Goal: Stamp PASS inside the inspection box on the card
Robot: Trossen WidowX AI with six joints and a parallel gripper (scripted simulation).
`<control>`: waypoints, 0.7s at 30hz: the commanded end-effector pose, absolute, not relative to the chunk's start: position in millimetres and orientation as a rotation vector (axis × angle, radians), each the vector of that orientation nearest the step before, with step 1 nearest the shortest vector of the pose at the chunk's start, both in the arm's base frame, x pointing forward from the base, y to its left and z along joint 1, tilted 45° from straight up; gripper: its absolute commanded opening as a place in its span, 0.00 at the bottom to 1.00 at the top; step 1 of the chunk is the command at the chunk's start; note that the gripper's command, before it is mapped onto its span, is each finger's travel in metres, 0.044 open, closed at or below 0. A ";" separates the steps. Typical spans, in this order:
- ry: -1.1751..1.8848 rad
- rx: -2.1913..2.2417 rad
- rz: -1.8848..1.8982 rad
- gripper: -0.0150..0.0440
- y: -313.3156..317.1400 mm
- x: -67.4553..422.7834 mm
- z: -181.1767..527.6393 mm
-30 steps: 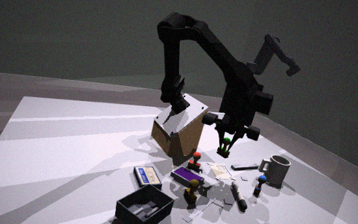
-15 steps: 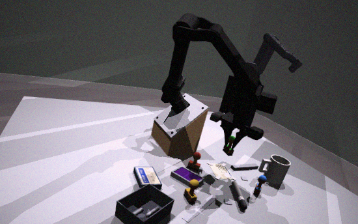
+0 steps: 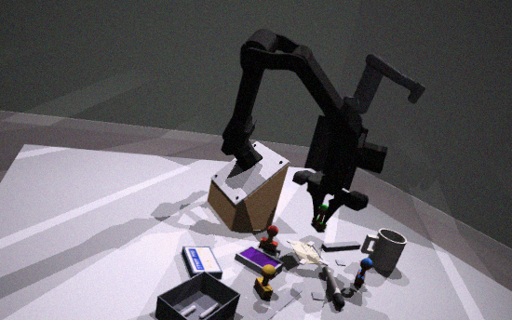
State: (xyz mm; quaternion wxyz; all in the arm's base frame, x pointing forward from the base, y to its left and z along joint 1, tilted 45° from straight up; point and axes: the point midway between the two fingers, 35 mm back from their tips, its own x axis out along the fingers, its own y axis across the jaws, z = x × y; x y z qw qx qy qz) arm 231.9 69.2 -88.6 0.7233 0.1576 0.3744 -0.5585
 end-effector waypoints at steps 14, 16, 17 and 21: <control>0.825 0.338 -1.236 0.25 59.3 232.6 -98.2; 0.825 0.338 -1.236 0.25 58.4 232.8 -99.2; 0.825 0.338 -1.236 0.25 57.9 232.9 -99.7; 0.825 0.338 -1.237 0.25 56.1 233.2 -101.6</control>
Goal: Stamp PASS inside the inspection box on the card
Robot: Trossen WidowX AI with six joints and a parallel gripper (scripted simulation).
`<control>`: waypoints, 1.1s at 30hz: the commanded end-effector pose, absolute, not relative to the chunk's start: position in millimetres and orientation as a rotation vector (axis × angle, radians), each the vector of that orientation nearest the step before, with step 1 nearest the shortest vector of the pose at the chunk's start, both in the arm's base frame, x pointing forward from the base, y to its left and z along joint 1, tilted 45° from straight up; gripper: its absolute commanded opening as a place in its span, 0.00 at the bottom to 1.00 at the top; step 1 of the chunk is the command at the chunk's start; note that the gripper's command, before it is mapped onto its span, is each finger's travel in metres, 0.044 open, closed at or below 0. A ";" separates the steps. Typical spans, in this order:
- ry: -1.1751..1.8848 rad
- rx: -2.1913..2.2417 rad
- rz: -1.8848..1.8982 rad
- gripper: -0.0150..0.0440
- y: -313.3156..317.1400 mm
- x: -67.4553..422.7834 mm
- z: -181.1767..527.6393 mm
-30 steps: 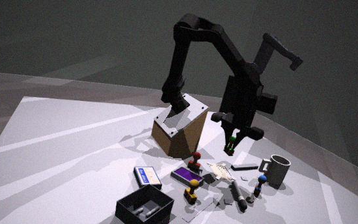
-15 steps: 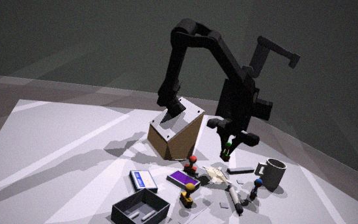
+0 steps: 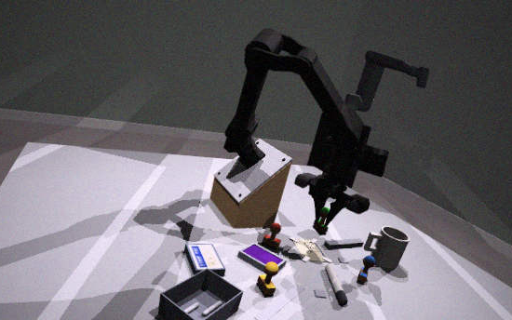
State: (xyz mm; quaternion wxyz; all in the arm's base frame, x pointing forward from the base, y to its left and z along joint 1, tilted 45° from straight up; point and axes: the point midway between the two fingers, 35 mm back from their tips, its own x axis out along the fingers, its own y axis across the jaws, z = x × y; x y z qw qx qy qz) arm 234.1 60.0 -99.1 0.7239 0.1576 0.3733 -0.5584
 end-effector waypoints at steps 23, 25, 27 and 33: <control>0.821 0.337 -1.237 0.25 45.2 234.5 -112.6; 0.821 0.336 -1.238 0.25 44.2 234.6 -113.5; 0.821 0.336 -1.238 0.25 43.2 234.6 -114.4; 0.820 0.336 -1.238 0.25 40.3 234.8 -117.2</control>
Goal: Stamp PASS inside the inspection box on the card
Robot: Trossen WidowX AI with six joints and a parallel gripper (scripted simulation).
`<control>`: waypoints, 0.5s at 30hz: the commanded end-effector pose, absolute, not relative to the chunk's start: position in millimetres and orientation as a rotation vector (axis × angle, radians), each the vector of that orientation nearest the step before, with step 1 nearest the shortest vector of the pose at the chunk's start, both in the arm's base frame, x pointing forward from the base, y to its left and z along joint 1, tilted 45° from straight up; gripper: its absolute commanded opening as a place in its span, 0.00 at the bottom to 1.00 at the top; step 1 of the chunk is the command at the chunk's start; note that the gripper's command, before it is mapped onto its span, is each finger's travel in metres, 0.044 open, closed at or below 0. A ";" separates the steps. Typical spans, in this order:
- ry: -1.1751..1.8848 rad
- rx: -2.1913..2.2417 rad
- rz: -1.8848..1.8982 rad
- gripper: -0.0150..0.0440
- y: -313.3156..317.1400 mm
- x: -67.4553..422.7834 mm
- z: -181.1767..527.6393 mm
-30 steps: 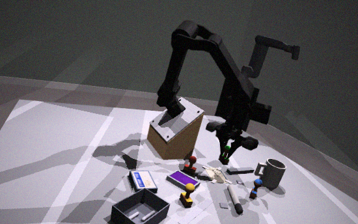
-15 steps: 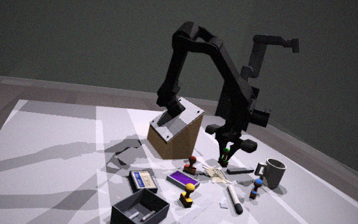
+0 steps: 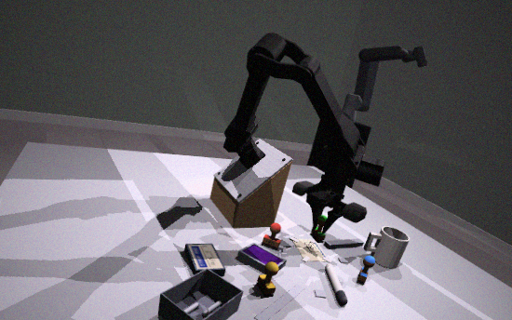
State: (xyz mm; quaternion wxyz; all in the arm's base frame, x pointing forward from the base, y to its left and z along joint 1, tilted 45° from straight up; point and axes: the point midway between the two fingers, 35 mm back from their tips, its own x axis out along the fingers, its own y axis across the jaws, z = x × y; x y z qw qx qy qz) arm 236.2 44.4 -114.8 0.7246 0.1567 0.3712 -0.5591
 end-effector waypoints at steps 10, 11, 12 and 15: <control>0.818 0.335 -1.239 0.25 35.4 234.9 -121.6; 0.818 0.335 -1.239 0.25 34.9 234.9 -122.1; 0.818 0.334 -1.239 0.25 34.4 234.9 -122.5; 0.817 0.334 -1.239 0.25 32.9 234.9 -123.8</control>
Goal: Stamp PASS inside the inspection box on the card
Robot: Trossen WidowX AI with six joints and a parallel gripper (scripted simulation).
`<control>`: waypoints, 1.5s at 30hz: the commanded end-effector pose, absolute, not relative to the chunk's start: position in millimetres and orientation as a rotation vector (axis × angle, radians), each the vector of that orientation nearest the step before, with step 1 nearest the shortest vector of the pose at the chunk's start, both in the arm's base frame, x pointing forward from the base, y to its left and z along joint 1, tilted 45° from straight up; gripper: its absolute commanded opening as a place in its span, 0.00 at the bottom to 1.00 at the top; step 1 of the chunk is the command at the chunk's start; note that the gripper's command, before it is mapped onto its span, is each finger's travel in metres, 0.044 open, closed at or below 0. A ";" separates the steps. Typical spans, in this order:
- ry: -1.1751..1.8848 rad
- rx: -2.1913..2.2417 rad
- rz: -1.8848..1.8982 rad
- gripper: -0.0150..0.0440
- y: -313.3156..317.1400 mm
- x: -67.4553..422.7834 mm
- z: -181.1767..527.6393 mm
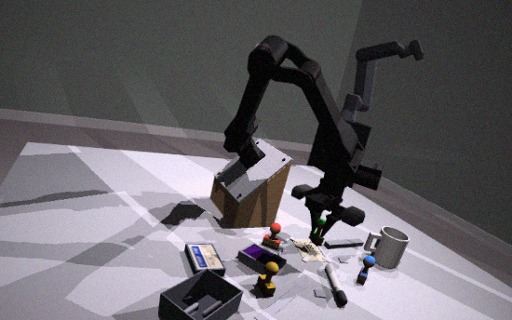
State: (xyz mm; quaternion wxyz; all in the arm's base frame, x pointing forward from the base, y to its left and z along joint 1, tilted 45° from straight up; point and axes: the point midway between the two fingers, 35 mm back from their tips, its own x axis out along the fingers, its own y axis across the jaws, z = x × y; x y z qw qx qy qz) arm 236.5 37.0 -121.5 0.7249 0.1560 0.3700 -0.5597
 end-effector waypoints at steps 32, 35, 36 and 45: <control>0.814 0.332 -1.241 0.25 23.5 234.7 -131.9; 0.814 0.332 -1.241 0.25 23.2 234.7 -132.3; 0.814 0.332 -1.242 0.25 22.9 234.7 -132.5; 0.814 0.332 -1.242 0.25 21.7 234.9 -133.7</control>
